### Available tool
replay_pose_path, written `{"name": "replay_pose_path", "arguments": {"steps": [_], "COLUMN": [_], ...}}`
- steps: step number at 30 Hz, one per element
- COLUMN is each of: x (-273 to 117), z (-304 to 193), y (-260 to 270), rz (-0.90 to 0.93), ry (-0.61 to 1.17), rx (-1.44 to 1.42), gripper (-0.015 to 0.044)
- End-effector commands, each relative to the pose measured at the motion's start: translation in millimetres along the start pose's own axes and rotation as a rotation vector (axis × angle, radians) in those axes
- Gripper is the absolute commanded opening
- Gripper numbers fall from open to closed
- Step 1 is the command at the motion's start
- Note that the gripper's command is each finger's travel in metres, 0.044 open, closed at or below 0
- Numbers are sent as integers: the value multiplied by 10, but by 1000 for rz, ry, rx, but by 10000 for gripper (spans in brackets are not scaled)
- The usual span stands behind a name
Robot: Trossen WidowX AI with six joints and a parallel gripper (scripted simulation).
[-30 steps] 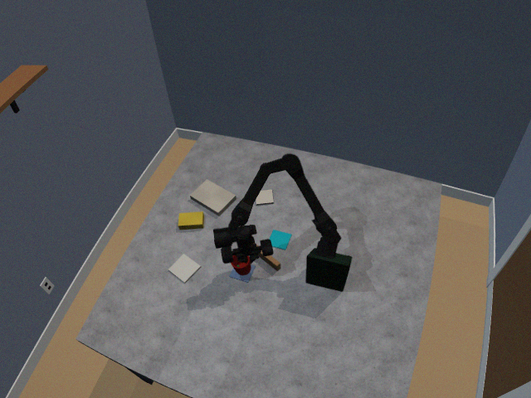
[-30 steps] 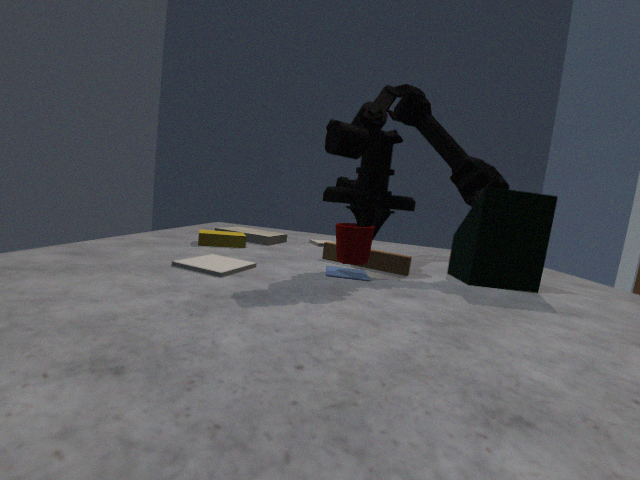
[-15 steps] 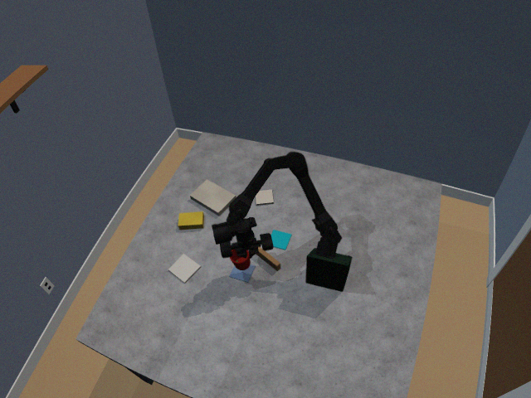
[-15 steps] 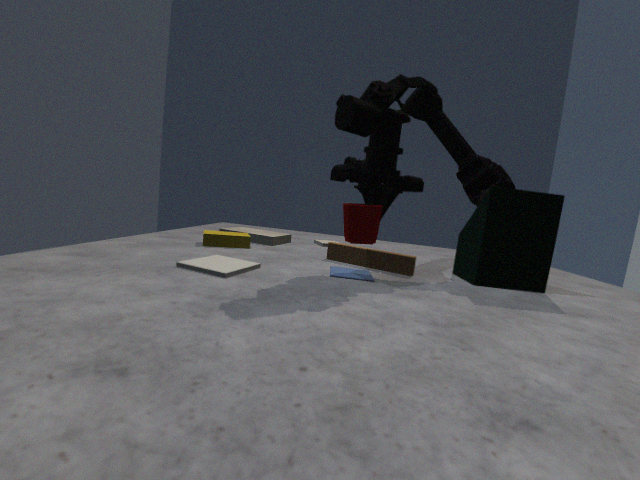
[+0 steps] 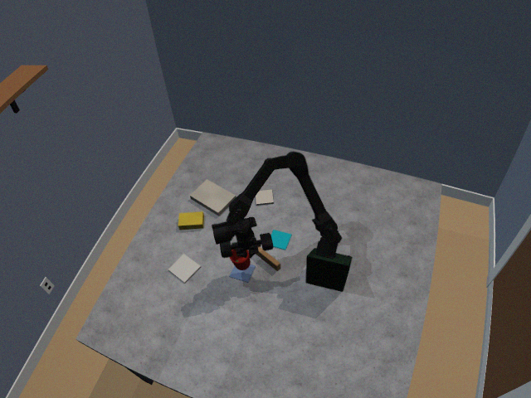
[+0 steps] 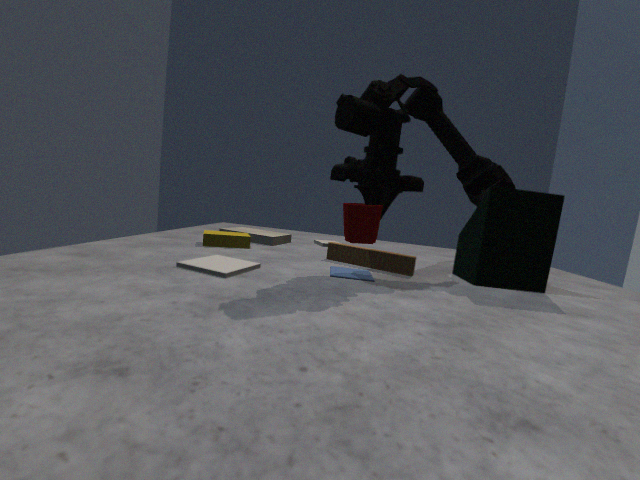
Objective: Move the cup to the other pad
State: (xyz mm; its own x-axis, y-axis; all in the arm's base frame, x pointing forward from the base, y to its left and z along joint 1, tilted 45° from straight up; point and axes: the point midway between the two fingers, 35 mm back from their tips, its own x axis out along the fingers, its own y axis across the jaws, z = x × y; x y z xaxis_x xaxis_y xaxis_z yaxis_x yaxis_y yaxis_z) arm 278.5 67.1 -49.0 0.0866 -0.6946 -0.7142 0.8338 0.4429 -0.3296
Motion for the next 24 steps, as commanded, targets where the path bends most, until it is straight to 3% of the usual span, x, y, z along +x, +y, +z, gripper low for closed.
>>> {"name": "replay_pose_path", "arguments": {"steps": [1, 24], "x": [3, -12], "z": [-1, 226], "y": [-1, -296], "rz": [-1, -1], "ry": [0, 2], "rx": [-1, 3], "gripper": [0, 0]}}
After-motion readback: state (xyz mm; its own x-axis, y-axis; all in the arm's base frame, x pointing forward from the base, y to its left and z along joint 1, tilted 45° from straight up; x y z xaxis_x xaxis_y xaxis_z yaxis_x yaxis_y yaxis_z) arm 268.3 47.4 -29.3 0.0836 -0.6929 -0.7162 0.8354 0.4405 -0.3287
